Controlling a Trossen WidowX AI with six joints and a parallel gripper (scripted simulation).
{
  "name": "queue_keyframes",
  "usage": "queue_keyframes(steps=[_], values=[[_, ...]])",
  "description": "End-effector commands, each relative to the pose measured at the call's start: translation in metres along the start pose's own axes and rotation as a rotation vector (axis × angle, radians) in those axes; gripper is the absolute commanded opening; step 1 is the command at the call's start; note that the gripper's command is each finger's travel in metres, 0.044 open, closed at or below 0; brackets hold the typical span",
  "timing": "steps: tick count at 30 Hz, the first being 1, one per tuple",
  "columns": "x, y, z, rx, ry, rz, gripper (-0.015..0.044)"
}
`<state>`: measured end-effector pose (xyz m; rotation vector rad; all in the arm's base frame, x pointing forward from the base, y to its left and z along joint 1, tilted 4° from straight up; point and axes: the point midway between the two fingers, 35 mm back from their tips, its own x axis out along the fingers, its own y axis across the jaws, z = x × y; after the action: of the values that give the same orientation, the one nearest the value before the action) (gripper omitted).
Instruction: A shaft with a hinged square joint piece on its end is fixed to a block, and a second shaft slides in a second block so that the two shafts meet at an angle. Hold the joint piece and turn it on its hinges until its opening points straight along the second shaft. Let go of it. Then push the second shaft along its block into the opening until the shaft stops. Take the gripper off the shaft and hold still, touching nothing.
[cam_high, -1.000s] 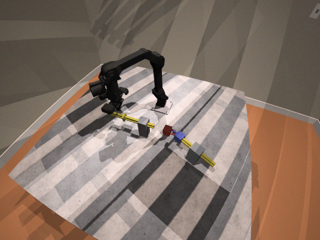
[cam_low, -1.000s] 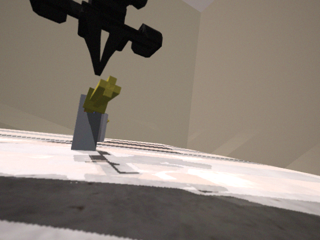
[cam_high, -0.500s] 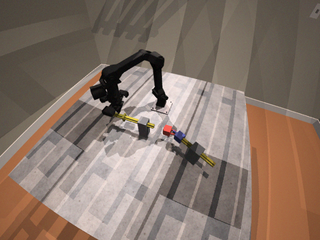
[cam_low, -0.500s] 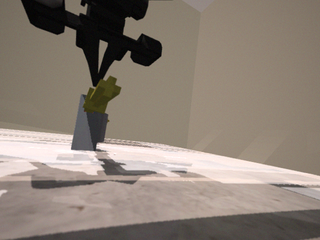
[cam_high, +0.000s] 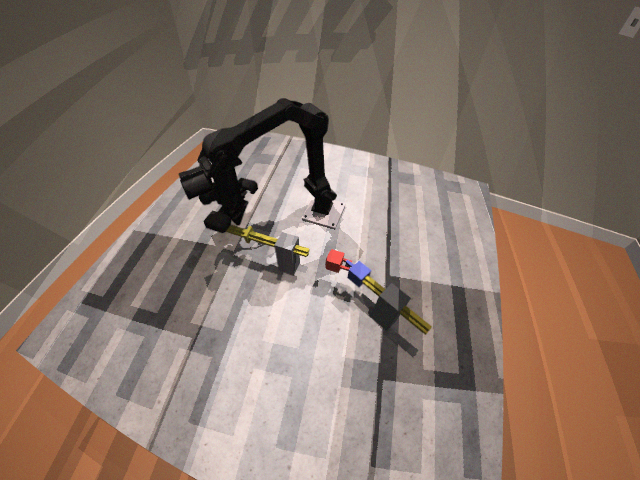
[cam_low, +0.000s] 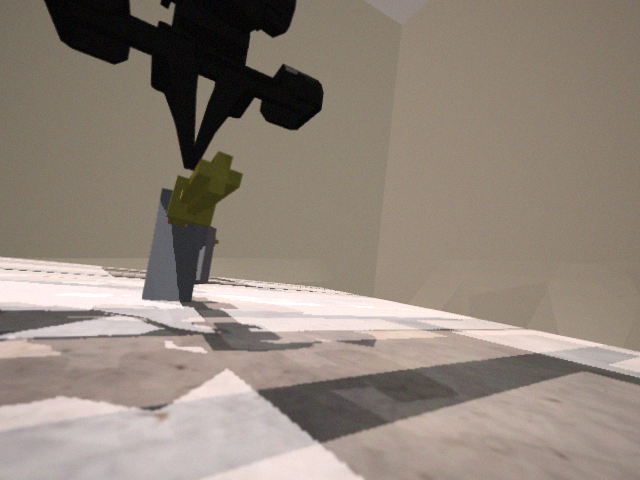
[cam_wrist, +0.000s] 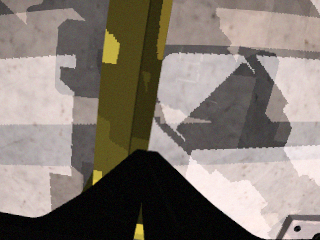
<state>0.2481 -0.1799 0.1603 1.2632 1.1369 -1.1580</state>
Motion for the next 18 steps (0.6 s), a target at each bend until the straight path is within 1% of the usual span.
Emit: queue_keyframes(steps=[1, 2, 4, 11, 13, 18], values=[[-0.012, 0.001, 0.0, 0.003, 0.003, 0.004, 0.0], [-0.012, 0.001, 0.0, 0.003, 0.003, 0.004, 0.0], [-0.019, 0.001, 0.001, -0.013, -0.004, 0.012, 0.0053], [-0.096, -0.002, -0.001, -0.185, -0.083, 0.093, 0.0236], [-0.102, -0.003, -0.001, -0.202, -0.091, 0.1, 0.0289], [-0.102, -0.002, -0.003, -0.201, -0.087, 0.102, 0.042]])
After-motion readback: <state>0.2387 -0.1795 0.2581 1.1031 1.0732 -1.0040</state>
